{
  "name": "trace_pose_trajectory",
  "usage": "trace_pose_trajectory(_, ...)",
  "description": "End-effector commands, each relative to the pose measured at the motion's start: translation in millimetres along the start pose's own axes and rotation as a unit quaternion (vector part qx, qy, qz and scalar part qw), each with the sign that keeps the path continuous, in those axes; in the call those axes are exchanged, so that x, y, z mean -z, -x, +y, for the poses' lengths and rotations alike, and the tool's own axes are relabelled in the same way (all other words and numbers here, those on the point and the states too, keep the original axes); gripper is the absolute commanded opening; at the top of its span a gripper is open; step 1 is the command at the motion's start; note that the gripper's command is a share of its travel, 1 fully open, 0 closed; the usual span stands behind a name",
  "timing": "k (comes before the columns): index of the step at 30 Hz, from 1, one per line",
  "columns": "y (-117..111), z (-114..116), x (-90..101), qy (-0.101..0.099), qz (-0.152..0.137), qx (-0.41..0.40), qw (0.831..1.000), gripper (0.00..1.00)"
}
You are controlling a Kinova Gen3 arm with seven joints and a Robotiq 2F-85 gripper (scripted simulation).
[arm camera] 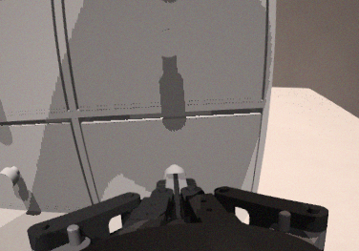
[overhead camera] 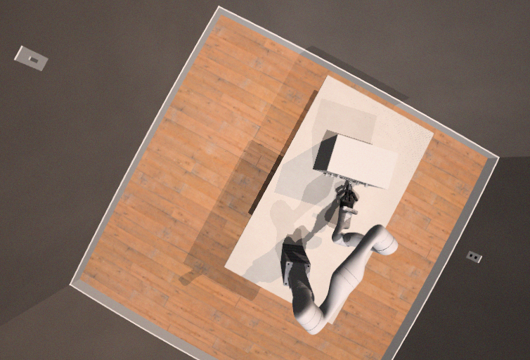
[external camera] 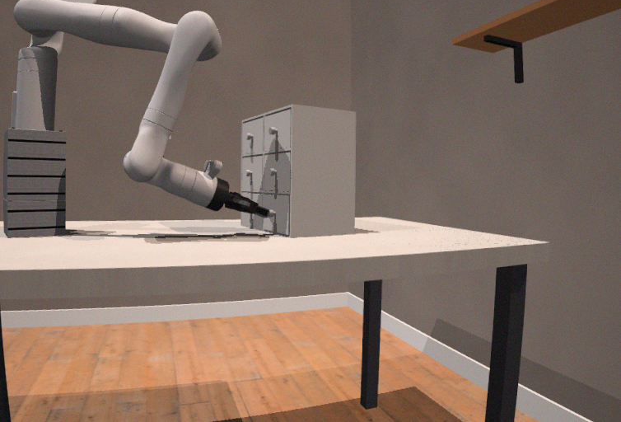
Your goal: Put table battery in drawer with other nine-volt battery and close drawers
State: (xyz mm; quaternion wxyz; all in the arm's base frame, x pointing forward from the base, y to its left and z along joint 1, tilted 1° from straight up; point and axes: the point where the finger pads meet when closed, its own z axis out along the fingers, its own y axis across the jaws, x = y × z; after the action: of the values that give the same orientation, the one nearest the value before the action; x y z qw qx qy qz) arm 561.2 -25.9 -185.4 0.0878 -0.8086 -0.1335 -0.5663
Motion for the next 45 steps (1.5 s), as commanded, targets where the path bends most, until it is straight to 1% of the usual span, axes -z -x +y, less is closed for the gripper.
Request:
trace_pose_trajectory(1, -1.9, 0.4, -0.6, 0.000, 0.002, 0.001, 1.000, 0.00)
trace_pose_trajectory(37, -1.7, 0.4, -0.1, 0.000, 0.002, 0.001, 1.000, 0.00)
trace_pose_trajectory(40, 0.4, 0.4, 5.7, 0.000, 0.002, 0.001, 1.000, 0.00)
trace_pose_trajectory(44, 6.7, 0.4, 22.7, 0.000, 0.002, 0.001, 1.000, 0.00)
trace_pose_trajectory(45, 6.7, 0.4, 22.7, 0.000, 0.002, 0.001, 1.000, 0.00)
